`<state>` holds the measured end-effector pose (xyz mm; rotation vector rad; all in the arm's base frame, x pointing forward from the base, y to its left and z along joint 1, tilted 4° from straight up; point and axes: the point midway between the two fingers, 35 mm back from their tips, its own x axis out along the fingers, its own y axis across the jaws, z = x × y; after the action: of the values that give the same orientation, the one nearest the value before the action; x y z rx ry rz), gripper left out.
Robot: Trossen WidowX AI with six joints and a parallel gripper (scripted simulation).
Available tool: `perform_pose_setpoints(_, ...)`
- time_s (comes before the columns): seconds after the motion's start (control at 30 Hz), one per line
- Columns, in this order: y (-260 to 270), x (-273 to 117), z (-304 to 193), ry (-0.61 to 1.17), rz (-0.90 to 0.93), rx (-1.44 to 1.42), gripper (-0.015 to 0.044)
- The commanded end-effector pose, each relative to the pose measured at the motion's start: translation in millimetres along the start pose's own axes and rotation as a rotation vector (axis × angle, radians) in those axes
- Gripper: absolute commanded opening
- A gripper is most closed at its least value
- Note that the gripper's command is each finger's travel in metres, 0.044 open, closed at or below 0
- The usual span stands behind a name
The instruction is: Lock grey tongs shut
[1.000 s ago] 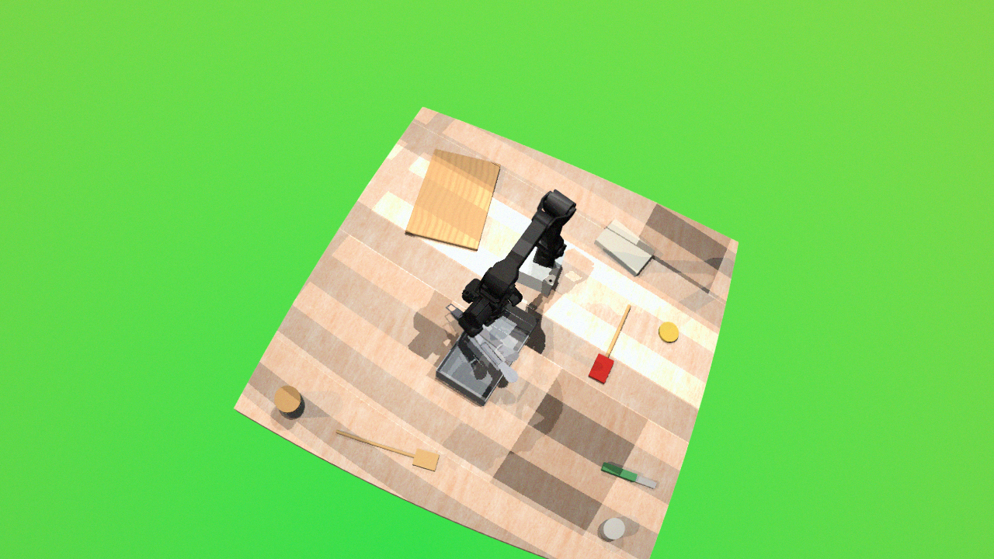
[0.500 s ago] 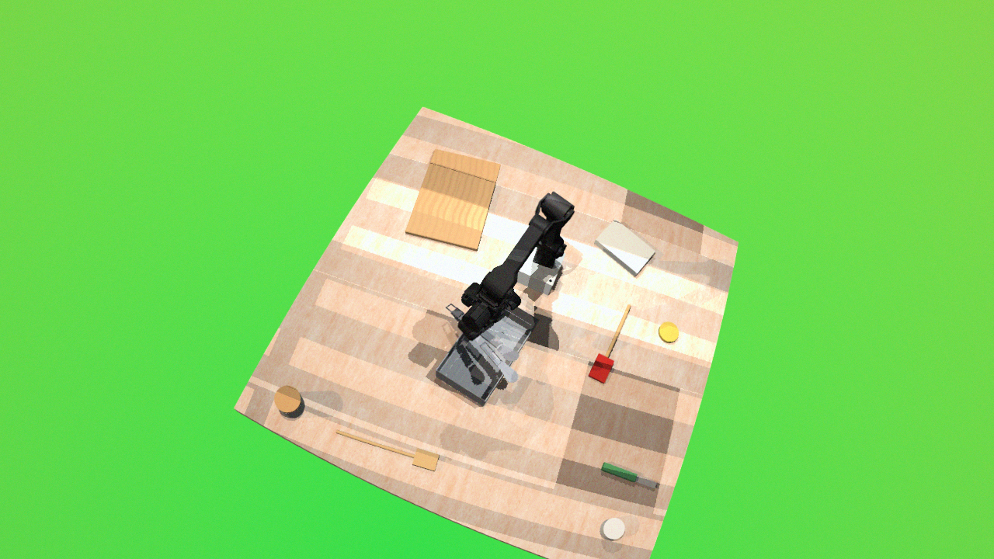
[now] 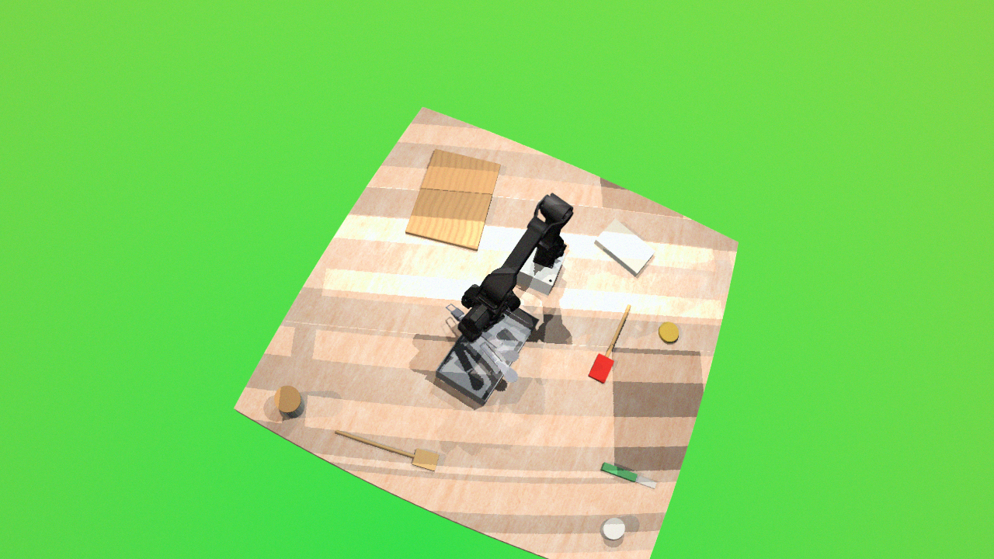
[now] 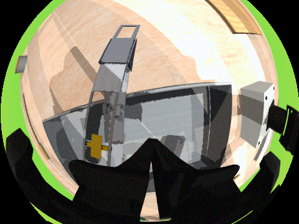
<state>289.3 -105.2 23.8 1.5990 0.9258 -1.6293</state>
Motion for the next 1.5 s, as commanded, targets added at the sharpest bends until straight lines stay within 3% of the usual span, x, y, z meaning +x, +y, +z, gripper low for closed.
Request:
perform_pose_setpoints(0.0, 4.9, -0.7, -0.8, 0.004, 0.003, 0.003, -0.0150)
perform_pose_setpoints(1.47, 73.0, -3.1, -0.7, 0.004, 0.009, 0.003, -0.0150)
